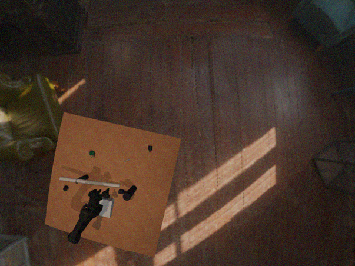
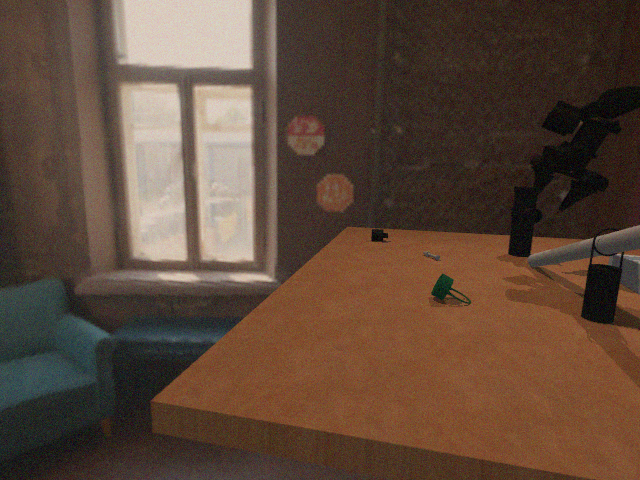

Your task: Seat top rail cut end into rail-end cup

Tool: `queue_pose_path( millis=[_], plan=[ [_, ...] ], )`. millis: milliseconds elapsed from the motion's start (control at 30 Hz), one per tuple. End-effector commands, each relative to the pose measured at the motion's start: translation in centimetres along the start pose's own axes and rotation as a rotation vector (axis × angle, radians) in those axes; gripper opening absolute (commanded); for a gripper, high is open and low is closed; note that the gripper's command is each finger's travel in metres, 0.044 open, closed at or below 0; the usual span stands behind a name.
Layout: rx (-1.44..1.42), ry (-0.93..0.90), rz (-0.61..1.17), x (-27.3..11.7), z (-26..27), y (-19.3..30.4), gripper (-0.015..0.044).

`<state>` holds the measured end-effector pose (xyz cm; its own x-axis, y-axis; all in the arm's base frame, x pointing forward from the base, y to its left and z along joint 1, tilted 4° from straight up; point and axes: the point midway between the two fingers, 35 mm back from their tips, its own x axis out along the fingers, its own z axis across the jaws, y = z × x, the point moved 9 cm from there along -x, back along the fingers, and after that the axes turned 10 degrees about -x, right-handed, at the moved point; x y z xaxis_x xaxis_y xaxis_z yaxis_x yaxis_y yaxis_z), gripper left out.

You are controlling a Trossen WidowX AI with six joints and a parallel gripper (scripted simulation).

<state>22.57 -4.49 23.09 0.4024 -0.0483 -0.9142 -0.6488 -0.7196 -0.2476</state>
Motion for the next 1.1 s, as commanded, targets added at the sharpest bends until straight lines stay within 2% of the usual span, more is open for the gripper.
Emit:
queue_pose_path(
  millis=[0,733,867,1067],
  plan=[
    [0.652,0.09,-0.055,-5.2,2.9,-2.5,0.044],
    [0.709,0.088,-0.054,-5.2,3.0,-2.6,0.044],
    [0.913,0.049,0.008,-4.0,2.6,-3.2,0.044],
    [1.457,0.015,0.22,-0.3,1.9,-4.5,0.044]
  ],
)
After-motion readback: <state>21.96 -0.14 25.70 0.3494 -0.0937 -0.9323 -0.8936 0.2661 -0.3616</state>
